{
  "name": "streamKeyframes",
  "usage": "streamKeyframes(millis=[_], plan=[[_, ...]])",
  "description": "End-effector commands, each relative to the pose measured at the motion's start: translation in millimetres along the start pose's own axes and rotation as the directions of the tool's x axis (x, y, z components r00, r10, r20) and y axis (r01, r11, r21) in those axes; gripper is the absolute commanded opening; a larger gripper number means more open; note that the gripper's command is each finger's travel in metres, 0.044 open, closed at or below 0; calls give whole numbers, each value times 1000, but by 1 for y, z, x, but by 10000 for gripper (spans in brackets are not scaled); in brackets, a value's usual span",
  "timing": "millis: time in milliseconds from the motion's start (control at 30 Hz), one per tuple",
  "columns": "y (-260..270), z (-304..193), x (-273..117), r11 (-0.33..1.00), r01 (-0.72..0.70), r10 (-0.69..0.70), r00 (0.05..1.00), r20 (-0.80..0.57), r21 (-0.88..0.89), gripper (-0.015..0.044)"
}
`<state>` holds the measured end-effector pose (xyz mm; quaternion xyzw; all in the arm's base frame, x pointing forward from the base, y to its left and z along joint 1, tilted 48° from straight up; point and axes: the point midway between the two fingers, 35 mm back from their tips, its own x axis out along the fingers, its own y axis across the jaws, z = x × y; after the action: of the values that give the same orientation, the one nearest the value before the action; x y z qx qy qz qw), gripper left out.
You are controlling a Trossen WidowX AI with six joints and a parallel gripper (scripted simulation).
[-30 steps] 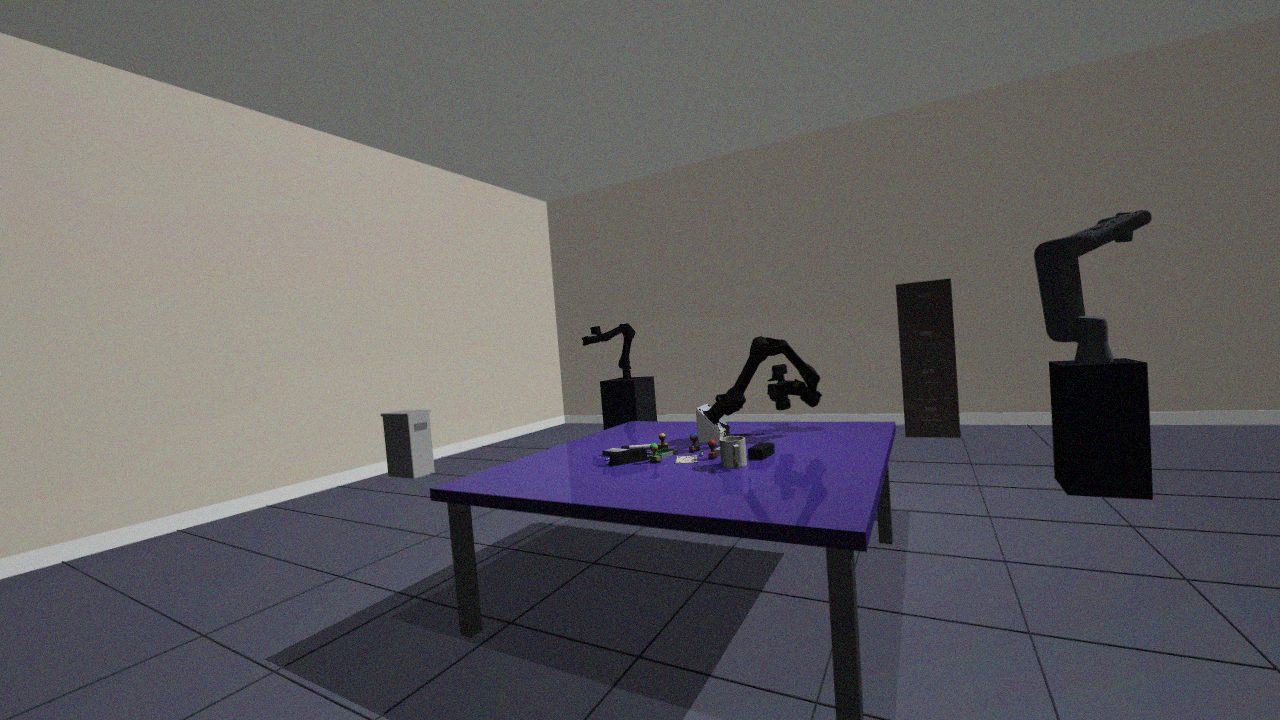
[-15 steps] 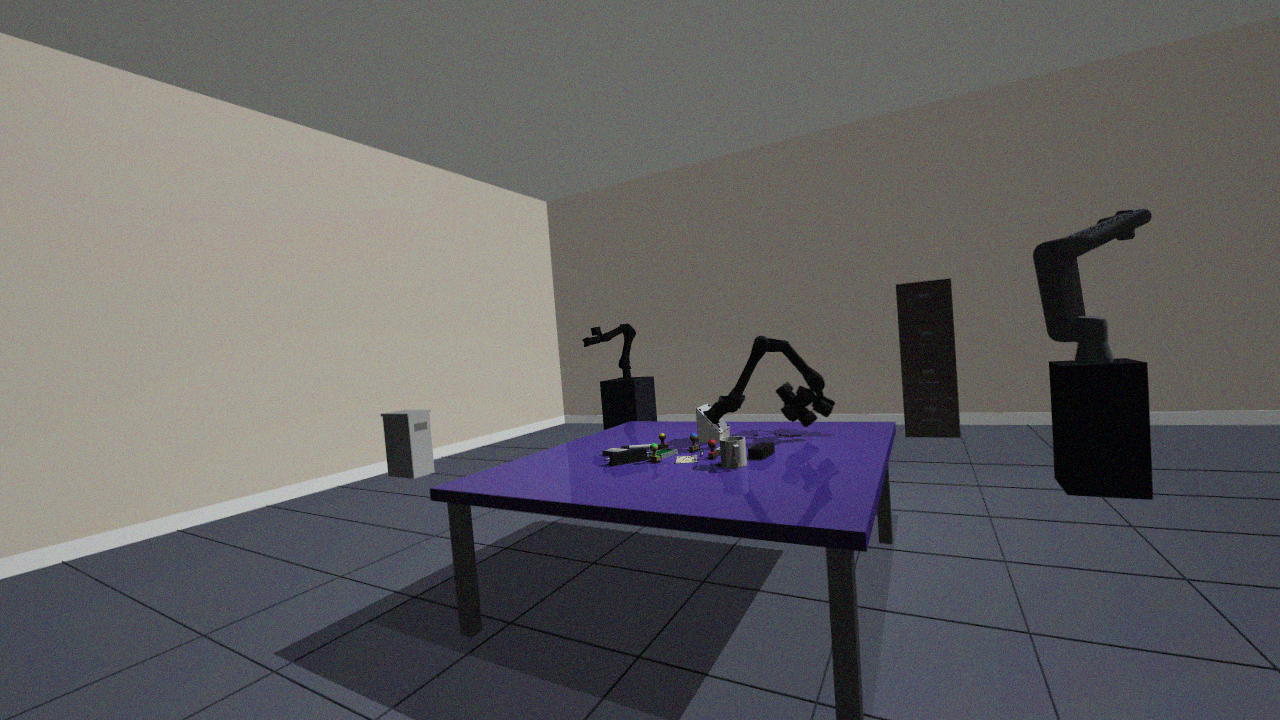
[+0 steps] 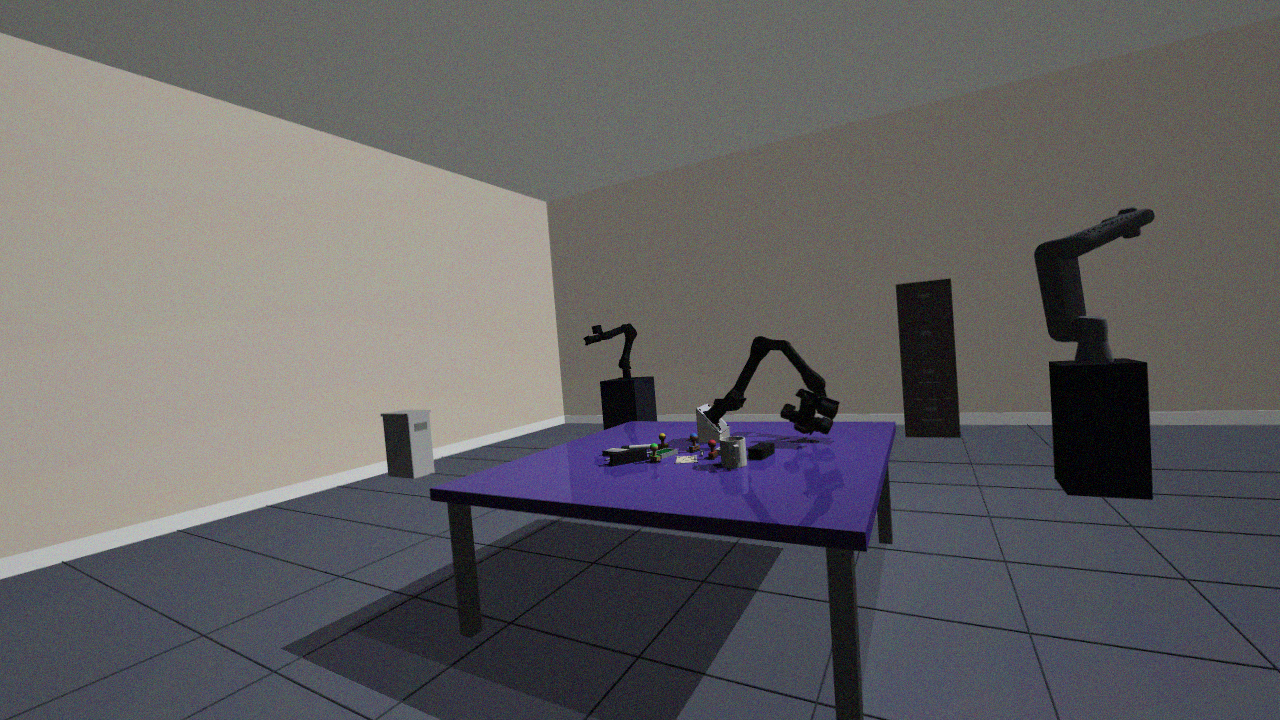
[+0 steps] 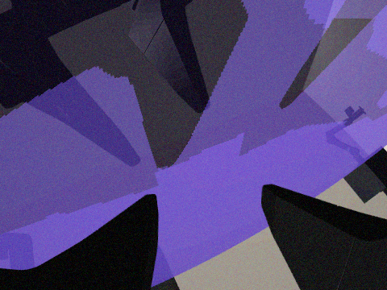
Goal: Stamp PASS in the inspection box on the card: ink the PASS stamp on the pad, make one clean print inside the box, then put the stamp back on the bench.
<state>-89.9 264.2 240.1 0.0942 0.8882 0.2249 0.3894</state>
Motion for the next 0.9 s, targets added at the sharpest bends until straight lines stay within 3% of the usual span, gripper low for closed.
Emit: streamKeyframes(millis=[0,233,433,667,867], plan=[[20,31,-23,989,-101,112,989,100,-110,220],[38,90,-75,944,-191,271,915,299,-270,220],[37,147,-120,942,-211,315,824,470,-262,220],[10,225,-201,955,-207,297,658,691,-213,220],[-43,278,-276,972,-193,213,496,842,-132,220]])
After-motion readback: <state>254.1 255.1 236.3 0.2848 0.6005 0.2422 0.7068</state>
